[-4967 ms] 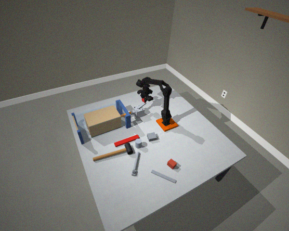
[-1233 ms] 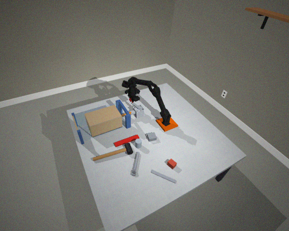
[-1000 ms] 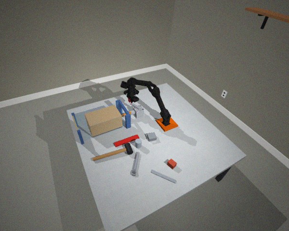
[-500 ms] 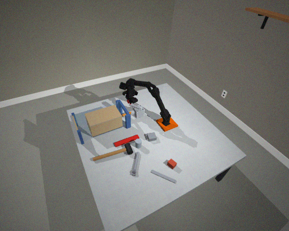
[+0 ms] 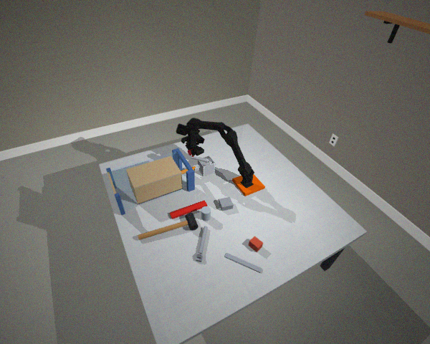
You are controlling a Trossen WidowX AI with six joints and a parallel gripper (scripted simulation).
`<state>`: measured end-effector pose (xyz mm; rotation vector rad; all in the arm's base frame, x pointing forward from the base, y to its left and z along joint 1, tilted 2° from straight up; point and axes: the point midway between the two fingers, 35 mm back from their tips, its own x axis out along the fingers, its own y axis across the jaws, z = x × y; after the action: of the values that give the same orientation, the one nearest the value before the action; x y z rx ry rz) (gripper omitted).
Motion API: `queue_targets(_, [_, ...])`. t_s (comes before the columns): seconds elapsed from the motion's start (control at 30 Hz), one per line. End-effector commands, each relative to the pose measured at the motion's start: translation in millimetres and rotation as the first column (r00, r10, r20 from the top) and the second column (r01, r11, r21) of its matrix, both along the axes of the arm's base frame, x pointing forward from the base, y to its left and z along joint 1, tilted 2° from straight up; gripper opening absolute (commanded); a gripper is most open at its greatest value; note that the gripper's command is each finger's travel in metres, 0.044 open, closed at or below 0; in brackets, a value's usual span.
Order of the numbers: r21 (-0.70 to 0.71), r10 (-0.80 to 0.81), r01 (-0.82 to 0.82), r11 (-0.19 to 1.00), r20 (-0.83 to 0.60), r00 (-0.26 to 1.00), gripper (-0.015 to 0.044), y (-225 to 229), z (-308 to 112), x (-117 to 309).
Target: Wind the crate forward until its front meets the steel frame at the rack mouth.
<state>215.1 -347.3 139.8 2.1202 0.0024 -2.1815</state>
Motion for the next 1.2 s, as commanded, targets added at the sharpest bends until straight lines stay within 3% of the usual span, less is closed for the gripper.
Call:
queue_targets(0.0, [0.034, 0.035, -0.035, 0.999, 0.016, 0.999, 0.0000, 20, -3, 19])
queue_targets(1.17, [0.037, 0.035, -0.035, 0.999, 0.018, 0.999, 0.0000, 65, -5, 38])
